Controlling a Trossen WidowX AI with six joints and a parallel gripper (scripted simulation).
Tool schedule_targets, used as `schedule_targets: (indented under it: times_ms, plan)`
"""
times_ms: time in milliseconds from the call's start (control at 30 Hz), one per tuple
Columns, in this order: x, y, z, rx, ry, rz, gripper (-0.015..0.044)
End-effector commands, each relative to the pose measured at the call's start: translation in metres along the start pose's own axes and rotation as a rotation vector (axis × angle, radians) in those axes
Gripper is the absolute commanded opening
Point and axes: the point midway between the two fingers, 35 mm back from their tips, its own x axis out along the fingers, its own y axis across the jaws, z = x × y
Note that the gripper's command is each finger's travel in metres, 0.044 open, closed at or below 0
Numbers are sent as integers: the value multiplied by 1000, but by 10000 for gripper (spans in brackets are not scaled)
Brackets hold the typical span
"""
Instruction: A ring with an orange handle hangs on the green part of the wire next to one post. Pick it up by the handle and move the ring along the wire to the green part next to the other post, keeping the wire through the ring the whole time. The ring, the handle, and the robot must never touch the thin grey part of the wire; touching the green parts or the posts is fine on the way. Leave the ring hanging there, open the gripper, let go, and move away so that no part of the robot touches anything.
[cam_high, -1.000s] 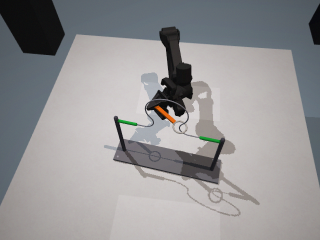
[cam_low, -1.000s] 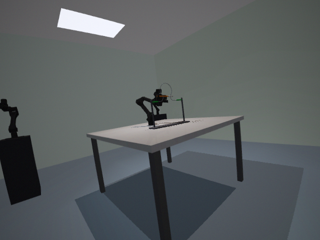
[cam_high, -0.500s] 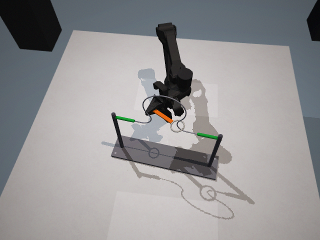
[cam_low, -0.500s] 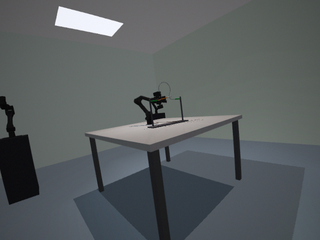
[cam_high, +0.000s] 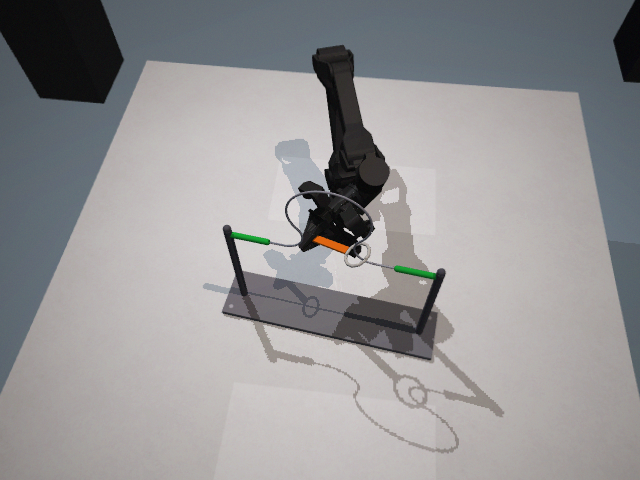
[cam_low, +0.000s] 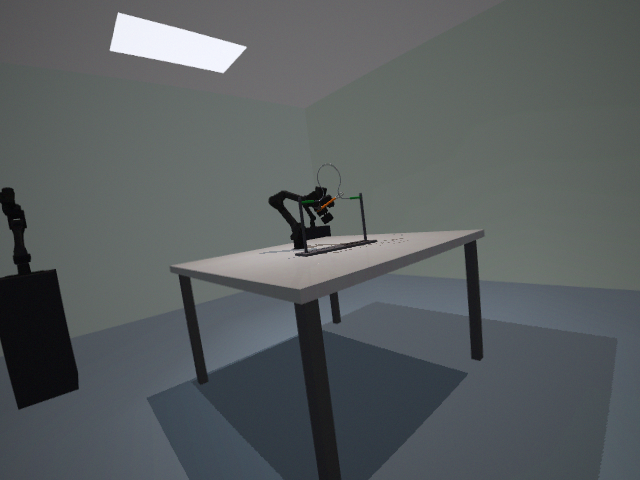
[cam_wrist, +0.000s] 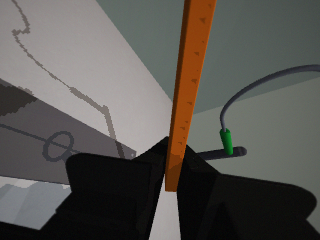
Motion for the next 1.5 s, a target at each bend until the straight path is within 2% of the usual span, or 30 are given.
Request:
schedule_targets:
  times_ms: [0, 767, 1467]
  plan:
    - [-1, 16, -1, 73, 2, 56, -150]
    - [-27, 93, 23, 532, 59, 361, -150]
    - [-56, 131, 58, 798, 91, 536, -150]
